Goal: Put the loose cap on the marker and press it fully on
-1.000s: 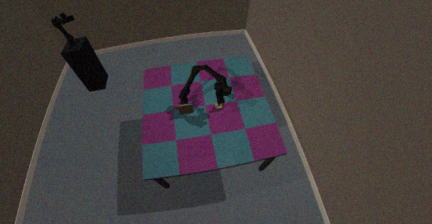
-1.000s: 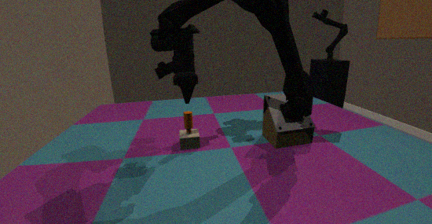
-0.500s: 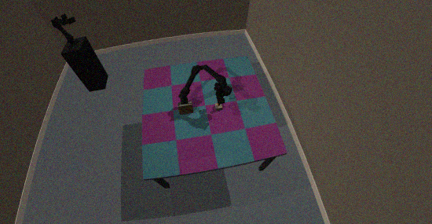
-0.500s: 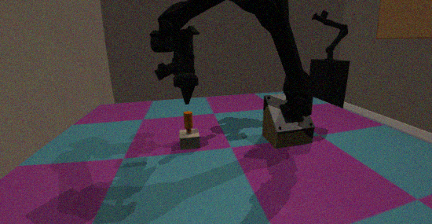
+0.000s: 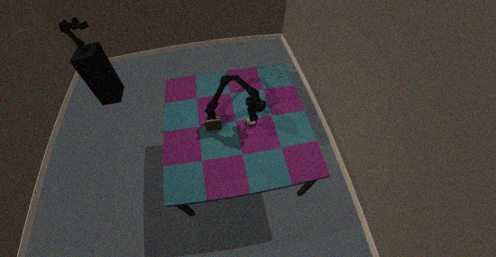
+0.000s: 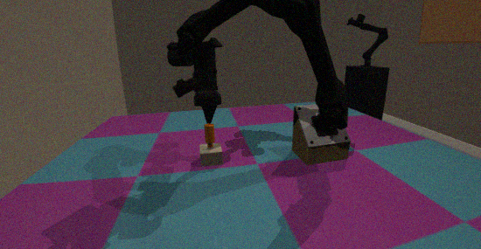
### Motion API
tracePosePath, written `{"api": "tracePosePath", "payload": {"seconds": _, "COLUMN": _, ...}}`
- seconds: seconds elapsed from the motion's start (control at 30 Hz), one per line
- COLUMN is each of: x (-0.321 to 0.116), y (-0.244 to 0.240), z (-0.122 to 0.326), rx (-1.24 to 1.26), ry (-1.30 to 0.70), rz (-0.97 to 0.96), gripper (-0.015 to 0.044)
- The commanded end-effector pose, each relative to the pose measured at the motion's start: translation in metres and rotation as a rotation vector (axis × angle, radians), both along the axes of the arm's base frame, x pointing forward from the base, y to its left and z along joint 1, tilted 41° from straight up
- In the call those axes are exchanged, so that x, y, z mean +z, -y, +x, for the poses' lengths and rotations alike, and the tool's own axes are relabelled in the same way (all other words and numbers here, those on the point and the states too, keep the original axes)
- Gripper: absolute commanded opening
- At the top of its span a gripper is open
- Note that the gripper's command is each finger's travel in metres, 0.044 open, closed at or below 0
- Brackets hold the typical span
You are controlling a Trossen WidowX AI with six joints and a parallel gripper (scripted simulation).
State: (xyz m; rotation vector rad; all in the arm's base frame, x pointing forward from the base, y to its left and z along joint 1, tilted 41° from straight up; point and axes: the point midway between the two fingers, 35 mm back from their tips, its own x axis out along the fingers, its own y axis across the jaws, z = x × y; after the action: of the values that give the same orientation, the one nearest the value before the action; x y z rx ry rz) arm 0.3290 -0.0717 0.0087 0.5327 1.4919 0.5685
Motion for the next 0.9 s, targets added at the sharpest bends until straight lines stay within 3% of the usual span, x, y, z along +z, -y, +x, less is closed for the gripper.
{"api": "tracePosePath", "payload": {"seconds": 0.0, "x": -0.005, "y": -0.005, "z": 0.000, "rx": -0.005, "ry": -0.002, "rz": 0.006, "gripper": 0.0000}}
{"api": "tracePosePath", "payload": {"seconds": 0.5, "x": -0.007, "y": -0.005, "z": 0.001, "rx": -0.004, "ry": 0.004, "rz": 0.000, "gripper": 0.0000}}
{"api": "tracePosePath", "payload": {"seconds": 0.73, "x": 0.052, "y": 0.048, "z": 0.002, "rx": -0.006, "ry": 0.002, "rz": -0.003, "gripper": 0.0000}}
{"api": "tracePosePath", "payload": {"seconds": 0.87, "x": 0.059, "y": 0.052, "z": 0.001, "rx": -0.006, "ry": 0.001, "rz": -0.002, "gripper": 0.0000}}
